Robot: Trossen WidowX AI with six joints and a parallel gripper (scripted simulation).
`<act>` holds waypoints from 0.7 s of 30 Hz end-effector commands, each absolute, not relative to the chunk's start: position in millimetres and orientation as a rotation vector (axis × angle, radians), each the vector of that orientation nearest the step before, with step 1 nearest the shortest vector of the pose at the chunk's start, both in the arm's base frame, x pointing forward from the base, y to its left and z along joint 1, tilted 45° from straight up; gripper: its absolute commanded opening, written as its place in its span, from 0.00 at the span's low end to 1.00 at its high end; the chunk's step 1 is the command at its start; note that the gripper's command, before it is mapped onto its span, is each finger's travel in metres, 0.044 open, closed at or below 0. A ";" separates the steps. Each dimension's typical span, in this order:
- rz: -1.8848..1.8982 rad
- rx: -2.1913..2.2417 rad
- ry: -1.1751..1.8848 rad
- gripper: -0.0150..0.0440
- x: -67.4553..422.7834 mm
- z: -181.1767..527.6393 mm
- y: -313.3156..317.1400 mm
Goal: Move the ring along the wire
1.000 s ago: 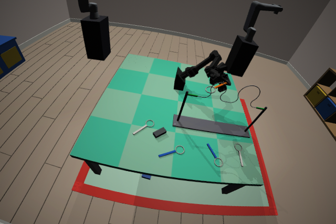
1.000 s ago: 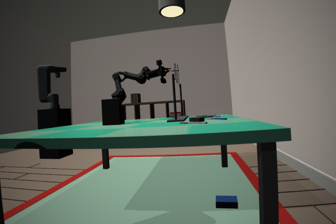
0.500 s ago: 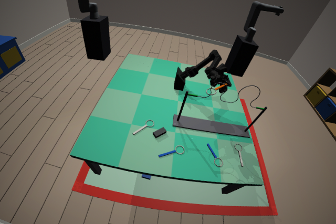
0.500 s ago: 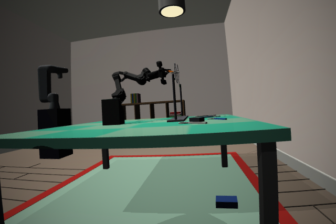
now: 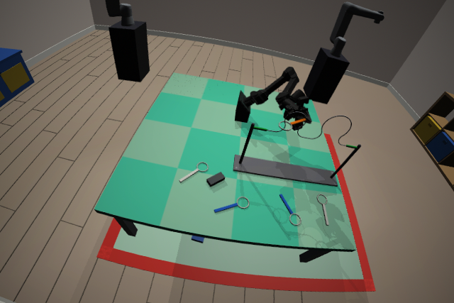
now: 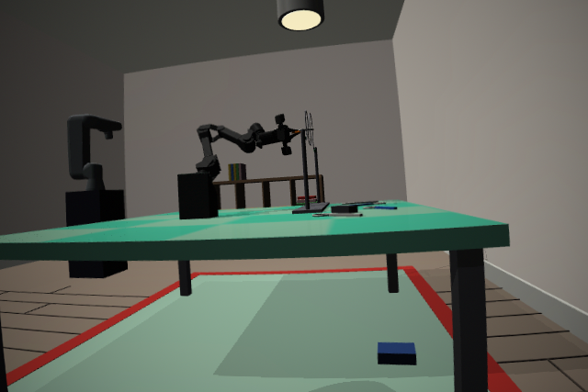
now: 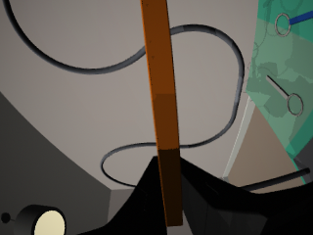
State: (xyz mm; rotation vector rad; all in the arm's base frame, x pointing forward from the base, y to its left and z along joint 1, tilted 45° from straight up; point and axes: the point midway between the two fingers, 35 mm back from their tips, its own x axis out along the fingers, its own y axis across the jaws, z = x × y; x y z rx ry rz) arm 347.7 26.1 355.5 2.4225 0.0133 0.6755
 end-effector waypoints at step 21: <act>0.532 1.906 0.154 0.00 354.0 285.3 77.9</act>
